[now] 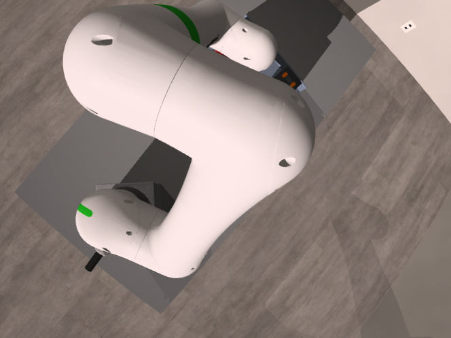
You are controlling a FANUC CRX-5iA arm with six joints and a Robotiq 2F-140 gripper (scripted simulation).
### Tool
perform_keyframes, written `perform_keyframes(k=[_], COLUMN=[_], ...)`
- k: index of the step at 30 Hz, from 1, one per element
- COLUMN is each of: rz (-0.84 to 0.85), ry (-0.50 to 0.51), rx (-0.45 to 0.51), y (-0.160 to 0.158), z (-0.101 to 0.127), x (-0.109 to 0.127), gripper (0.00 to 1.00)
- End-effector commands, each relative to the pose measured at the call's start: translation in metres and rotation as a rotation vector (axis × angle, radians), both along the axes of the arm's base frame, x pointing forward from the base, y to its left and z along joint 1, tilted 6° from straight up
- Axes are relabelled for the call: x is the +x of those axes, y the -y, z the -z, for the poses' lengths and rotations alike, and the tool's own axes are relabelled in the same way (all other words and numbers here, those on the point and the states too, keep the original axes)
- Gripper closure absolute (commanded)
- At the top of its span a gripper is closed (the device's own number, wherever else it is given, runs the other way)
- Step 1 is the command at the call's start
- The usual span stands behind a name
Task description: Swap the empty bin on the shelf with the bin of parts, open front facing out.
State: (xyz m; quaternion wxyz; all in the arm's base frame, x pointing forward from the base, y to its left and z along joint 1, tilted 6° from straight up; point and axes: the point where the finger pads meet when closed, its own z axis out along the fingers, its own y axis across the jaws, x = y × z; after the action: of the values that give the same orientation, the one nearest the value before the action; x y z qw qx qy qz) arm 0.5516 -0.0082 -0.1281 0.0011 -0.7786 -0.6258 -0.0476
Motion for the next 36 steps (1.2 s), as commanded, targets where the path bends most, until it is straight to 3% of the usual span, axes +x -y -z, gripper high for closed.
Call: perform_keyframes(k=[1,36], rz=[0.000,0.000], ry=[0.002,0.002], rx=[0.000,0.000], y=[0.000,-0.003], z=[0.001,0.055], x=[0.001,0.005], gripper=[0.38,0.38])
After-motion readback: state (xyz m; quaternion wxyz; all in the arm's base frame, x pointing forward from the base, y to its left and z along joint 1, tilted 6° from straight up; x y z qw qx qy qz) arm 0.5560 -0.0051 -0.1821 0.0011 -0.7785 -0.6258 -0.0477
